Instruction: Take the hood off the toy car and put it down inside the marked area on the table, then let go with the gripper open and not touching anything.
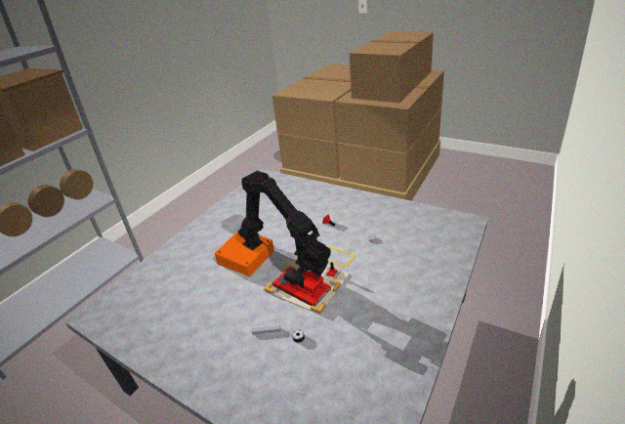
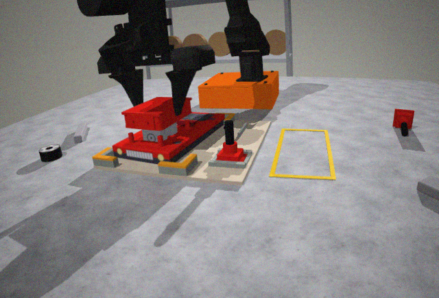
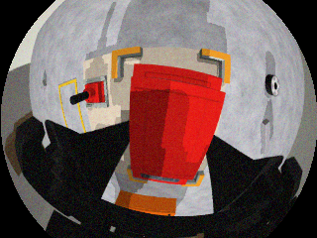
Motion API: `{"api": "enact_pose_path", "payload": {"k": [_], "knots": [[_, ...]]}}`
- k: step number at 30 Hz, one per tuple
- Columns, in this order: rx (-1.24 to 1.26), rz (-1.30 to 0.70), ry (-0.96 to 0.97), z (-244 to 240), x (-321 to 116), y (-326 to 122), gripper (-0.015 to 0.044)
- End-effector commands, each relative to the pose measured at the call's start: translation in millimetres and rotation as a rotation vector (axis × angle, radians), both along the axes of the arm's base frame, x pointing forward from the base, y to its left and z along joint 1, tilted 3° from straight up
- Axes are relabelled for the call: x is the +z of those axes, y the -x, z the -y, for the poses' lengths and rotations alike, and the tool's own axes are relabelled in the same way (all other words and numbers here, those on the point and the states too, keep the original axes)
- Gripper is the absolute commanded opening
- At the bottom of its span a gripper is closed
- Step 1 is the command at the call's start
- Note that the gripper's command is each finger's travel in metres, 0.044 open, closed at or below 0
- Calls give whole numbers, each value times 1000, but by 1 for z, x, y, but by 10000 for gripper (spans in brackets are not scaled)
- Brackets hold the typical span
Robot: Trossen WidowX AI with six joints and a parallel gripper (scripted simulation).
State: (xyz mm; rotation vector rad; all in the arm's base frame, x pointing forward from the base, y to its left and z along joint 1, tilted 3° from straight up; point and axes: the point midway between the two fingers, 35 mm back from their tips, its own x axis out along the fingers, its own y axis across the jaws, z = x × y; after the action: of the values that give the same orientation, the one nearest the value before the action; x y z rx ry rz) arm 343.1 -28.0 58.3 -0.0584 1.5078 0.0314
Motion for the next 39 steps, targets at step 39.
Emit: {"api": "enact_pose_path", "payload": {"k": [39], "knots": [[20,12,-6,-144,38,31,0]]}}
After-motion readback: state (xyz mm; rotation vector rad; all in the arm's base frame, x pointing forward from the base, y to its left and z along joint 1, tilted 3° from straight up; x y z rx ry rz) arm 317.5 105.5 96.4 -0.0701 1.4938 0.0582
